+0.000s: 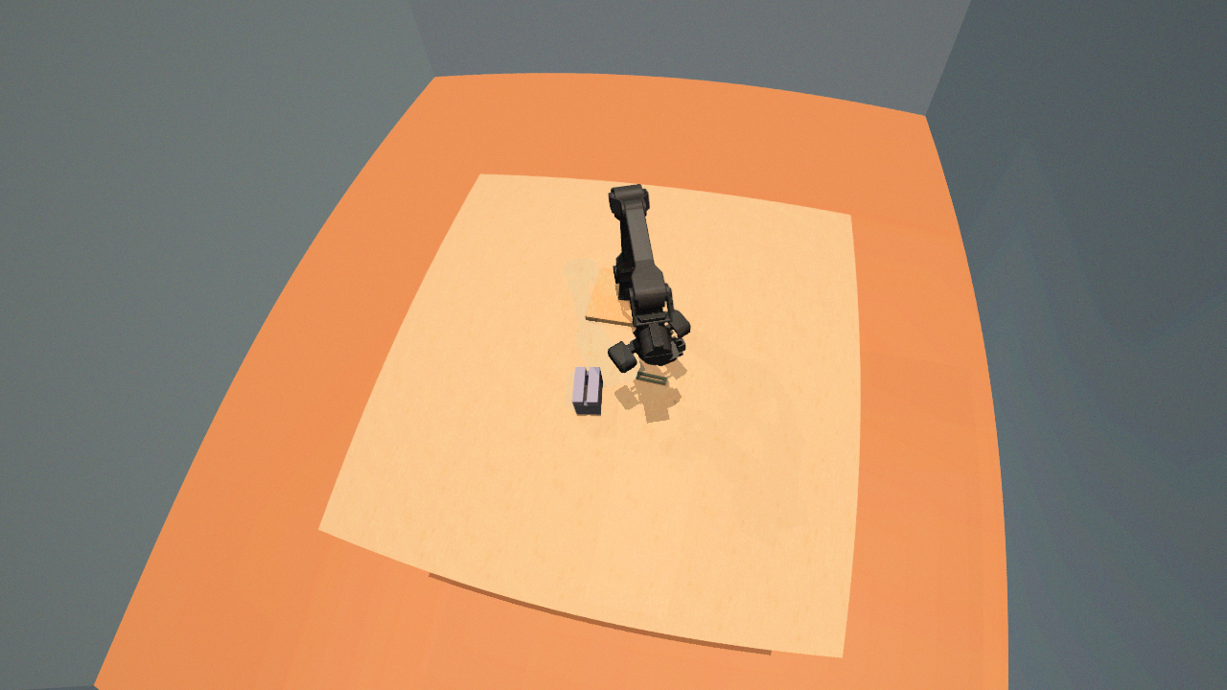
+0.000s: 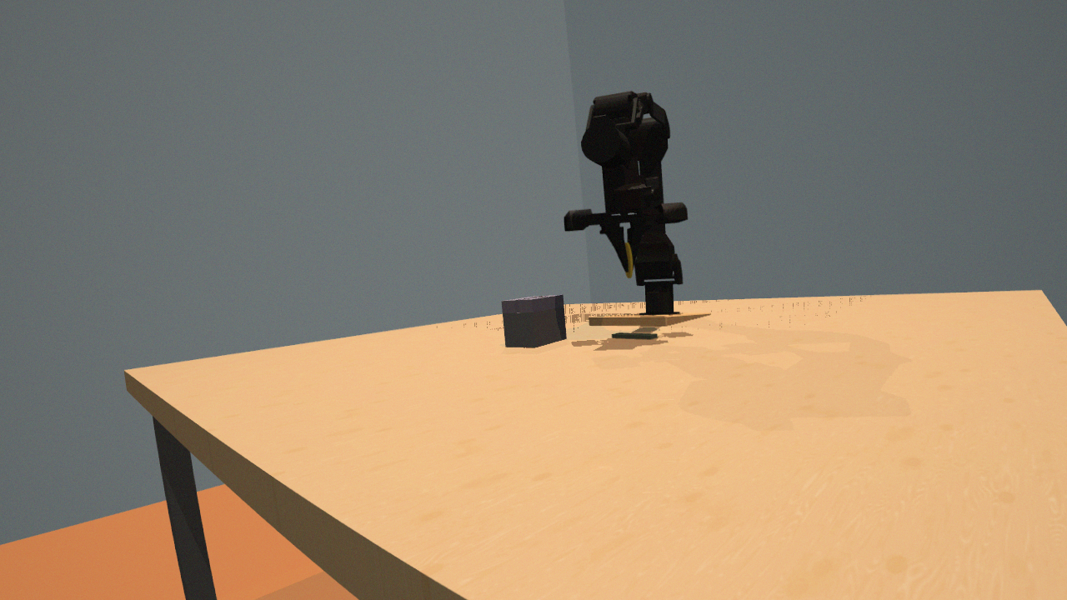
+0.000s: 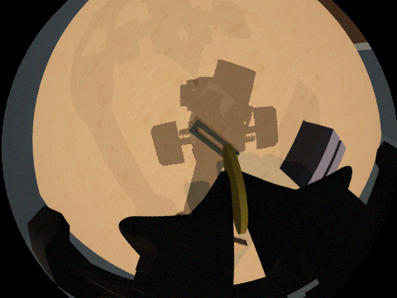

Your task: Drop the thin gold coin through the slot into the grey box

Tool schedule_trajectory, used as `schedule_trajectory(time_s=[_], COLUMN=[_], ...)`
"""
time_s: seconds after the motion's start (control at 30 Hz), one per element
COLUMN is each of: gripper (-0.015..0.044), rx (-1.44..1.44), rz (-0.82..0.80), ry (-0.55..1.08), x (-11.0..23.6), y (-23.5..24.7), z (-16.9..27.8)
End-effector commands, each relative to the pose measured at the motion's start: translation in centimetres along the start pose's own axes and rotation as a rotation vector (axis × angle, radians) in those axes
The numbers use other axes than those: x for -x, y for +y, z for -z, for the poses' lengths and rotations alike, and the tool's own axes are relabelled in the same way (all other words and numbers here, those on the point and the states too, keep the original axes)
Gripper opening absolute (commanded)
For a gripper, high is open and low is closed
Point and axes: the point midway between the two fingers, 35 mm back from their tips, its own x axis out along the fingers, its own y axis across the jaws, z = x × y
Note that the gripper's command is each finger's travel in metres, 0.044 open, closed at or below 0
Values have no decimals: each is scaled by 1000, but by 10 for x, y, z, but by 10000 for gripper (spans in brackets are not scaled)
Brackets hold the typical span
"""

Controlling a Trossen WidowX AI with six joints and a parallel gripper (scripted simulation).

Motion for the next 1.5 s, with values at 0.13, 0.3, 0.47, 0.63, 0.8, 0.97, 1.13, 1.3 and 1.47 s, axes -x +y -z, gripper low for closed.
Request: schedule_trajectory(time_s=[0.13,0.3,0.47,0.63,0.8,0.97,1.13,1.3,1.47], gripper=[0,0,0,0,0,0,0,0,0], rx=[-261,-433,-599,-621,-622,-622,-622,-622,-639], rz=[0,0,0,0,0,1,3,5,7], ry=[1,1,1,1,0,-1,-1,-1,-5], x=[0,0,0,0,1,1,2,2,2], y=[0,-1,-1,-1,-8,-19,-31,-43,-53], z=[0,0,0,0,0,1,2,4,6])
